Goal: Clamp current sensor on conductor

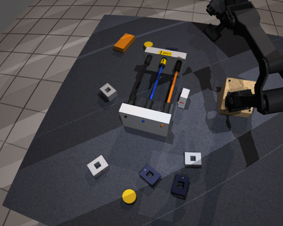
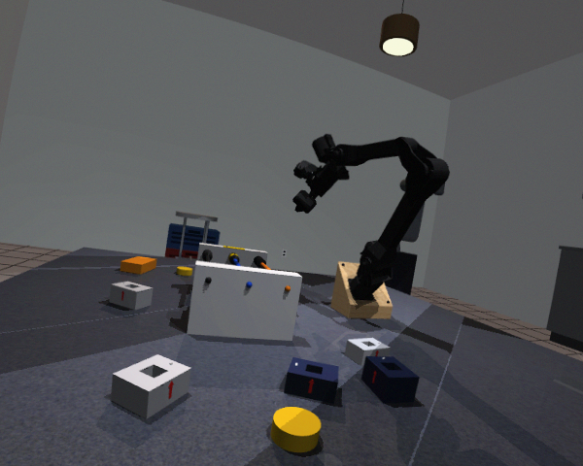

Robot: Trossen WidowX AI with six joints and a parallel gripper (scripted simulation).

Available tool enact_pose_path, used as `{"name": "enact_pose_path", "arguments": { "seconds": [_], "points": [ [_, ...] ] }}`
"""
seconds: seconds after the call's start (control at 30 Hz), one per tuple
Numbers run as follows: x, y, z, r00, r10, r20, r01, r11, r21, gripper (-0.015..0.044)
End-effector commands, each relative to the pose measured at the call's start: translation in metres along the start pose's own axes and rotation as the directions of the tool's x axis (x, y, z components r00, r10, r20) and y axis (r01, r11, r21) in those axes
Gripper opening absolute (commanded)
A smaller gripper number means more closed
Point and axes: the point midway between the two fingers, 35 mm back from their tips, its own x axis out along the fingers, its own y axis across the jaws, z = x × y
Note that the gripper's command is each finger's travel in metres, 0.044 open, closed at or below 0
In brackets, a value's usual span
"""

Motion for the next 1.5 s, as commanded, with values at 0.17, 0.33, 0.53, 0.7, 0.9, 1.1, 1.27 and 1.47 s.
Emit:
{"name": "enact_pose_path", "arguments": {
  "seconds": [0.17,0.33,0.53,0.7,0.9,1.1,1.27,1.47],
  "points": [
    [-0.071,0.093,0.081,0.929,-0.024,0.371,0.103,0.976,-0.193,0.044],
    [-0.12,0.15,0.108,0.819,0.059,0.57,0.092,0.968,-0.232,0.044],
    [-0.193,0.224,0.115,0.612,0.23,0.757,0.019,0.952,-0.304,0.044],
    [-0.259,0.278,0.097,0.391,0.396,0.831,-0.082,0.914,-0.397,0.044],
    [-0.338,0.324,0.051,0.09,0.576,0.812,-0.224,0.806,-0.547,0.044],
    [-0.356,0.331,0.037,0.014,0.611,0.792,-0.258,0.767,-0.587,0.044],
    [-0.347,0.333,0.043,0.058,0.612,0.788,-0.25,0.774,-0.583,0.044],
    [-0.26,0.329,0.092,0.43,0.588,0.685,-0.236,0.806,-0.543,0.044]
  ]
}}
